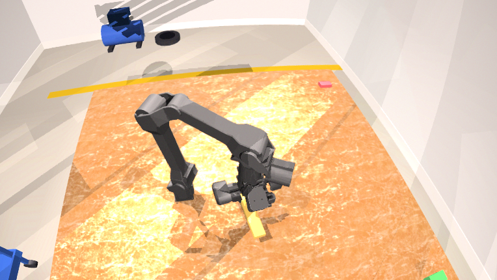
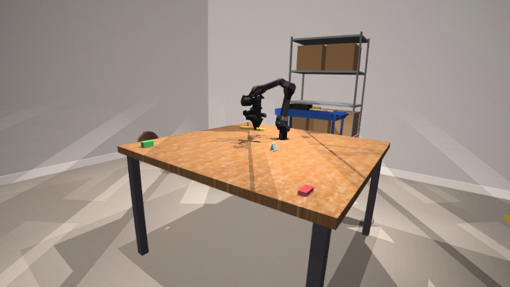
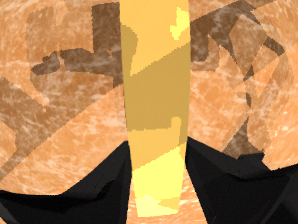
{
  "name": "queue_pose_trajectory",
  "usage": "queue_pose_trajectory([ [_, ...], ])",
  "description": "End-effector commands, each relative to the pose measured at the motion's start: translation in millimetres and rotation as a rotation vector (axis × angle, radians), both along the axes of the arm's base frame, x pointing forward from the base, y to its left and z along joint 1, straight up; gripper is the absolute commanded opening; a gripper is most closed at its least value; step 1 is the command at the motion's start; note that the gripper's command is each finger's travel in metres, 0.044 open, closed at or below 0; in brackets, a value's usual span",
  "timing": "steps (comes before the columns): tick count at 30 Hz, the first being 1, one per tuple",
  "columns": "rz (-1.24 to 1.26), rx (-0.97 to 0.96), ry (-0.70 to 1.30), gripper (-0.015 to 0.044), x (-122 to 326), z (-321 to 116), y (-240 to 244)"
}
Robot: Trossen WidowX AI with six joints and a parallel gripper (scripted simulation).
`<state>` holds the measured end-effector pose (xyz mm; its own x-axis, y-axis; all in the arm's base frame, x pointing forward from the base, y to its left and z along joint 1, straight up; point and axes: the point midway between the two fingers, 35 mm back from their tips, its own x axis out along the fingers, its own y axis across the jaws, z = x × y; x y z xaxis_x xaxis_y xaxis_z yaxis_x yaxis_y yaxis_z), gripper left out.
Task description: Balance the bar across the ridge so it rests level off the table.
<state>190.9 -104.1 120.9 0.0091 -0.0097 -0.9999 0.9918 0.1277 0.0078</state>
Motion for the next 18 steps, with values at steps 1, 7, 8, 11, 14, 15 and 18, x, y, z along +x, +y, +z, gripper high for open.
queue_pose_trajectory([
  [1,0.006,-0.002,-0.011,0.0000,0,13,1],
  [7,-0.001,-0.001,-0.012,0.0000,5,18,5],
  [8,-0.004,-0.001,-0.012,0.0000,8,18,7],
  [11,-0.013,0.000,-0.013,0.0000,15,19,12],
  [14,-0.021,0.001,-0.014,0.0000,22,20,17],
  [15,-0.024,0.001,-0.014,0.0000,24,21,19],
  [18,-0.033,0.002,-0.014,0.0000,31,22,25],
])
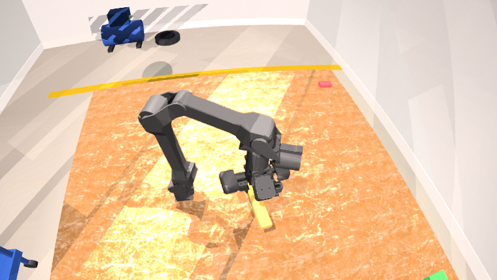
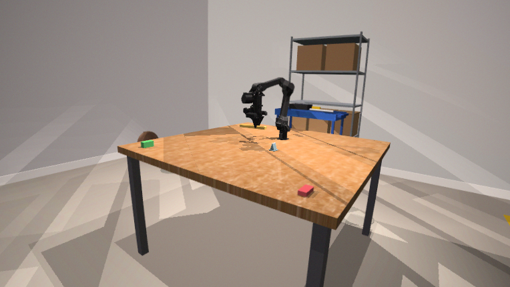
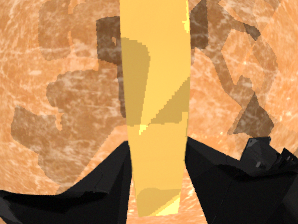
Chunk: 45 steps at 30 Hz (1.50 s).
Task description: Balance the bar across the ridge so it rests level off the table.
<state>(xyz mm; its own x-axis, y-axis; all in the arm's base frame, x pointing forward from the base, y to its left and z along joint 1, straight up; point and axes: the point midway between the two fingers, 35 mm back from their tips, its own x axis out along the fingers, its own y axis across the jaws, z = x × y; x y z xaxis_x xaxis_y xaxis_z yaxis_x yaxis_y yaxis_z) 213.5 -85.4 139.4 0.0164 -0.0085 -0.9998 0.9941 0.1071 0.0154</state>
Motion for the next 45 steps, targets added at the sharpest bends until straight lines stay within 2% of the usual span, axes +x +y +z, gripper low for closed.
queue_pose_trajectory([
  [1,-0.015,0.001,-0.007,0.0000,10,3,8],
  [45,-0.141,0.017,-0.014,0.0000,86,9,134],
])
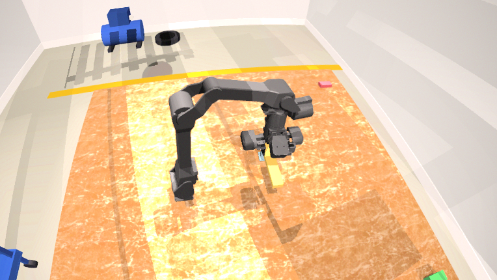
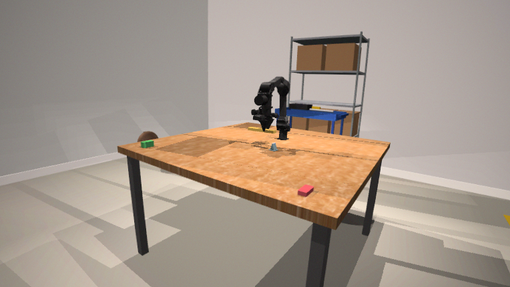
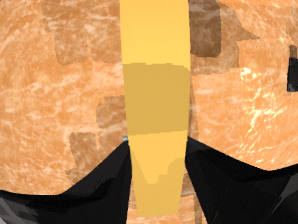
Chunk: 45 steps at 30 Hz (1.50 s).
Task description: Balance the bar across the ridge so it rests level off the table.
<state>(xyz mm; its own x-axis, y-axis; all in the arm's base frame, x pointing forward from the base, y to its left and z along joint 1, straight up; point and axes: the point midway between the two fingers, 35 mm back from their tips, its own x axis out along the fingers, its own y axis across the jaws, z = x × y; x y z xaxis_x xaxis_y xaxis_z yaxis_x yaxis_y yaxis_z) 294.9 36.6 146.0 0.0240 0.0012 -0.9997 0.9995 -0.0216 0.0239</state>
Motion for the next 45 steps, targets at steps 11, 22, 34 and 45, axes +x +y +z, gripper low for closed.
queue_pose_trajectory([
  [11,-0.042,0.009,-0.007,0.0000,12,1,51],
  [22,-0.073,0.014,-0.007,0.0000,16,-1,92],
  [34,-0.076,0.014,-0.007,0.0000,17,-11,100],
  [45,-0.077,0.014,-0.007,0.0000,18,-29,99],
])
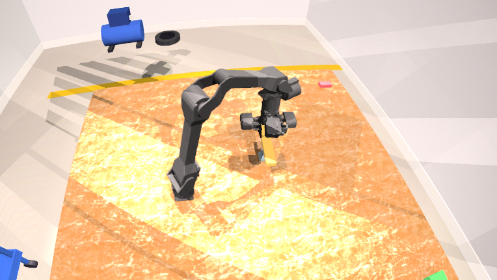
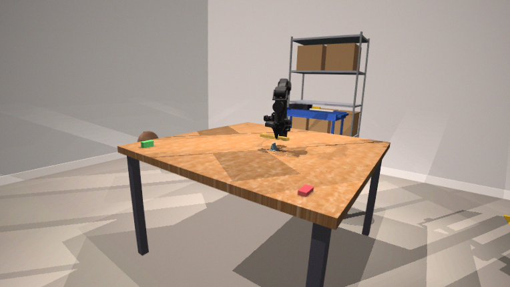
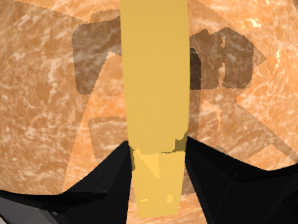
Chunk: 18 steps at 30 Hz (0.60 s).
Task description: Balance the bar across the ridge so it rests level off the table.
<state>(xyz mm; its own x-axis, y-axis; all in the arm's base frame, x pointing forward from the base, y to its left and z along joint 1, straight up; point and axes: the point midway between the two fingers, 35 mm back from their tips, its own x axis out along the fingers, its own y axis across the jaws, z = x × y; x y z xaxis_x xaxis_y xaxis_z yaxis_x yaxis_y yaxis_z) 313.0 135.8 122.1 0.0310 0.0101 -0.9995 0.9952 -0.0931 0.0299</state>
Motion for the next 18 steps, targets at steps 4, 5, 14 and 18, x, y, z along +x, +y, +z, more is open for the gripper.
queue_pose_trajectory([
  [4,-0.005,0.004,0.000,0.0000,0,-12,0],
  [5,-0.005,0.004,0.000,0.0000,0,-13,0],
  [14,-0.005,0.003,0.000,0.0000,0,-21,-1],
  [18,-0.005,0.003,0.000,0.0000,0,-20,-1],
])
